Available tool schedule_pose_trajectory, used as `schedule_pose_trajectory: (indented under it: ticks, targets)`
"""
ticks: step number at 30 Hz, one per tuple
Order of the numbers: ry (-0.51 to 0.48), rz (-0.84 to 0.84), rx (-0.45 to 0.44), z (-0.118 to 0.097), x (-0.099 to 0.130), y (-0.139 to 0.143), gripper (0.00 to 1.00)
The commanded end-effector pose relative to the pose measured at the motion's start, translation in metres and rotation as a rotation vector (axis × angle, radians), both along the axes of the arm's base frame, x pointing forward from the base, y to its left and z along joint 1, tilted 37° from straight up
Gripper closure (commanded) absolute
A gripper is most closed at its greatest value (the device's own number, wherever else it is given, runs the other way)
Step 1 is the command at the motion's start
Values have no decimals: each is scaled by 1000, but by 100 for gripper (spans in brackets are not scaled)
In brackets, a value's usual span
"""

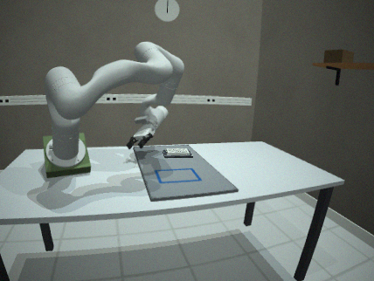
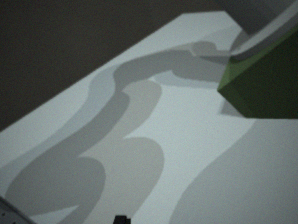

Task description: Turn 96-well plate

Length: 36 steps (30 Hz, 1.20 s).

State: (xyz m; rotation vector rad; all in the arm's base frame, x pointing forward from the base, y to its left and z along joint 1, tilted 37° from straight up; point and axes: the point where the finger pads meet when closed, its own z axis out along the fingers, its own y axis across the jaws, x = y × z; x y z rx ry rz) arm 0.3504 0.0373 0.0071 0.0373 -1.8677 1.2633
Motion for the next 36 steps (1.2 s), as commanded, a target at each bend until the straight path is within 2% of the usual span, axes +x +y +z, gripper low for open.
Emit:
schedule_pose_trajectory:
  ticks: [1, 17, 22, 24, 29, 31, 32, 34, 36]
  targets:
    - [-1, 1, 0, 0, 1, 1, 0]
    - [-1, 1, 0, 0, 1, 1, 0]
    - [-152, 47, 37, -6, 25, 0, 0]
    - [-152, 47, 37, -8, 30, 0, 0]
    - [-300, 86, 77, -12, 55, 2, 0]
    - [-301, 86, 77, -14, 61, 2, 0]
    - [-332, 92, 87, -14, 66, 3, 0]
    - [-332, 92, 87, -14, 66, 3, 0]
    - [-394, 106, 107, -15, 76, 4, 0]
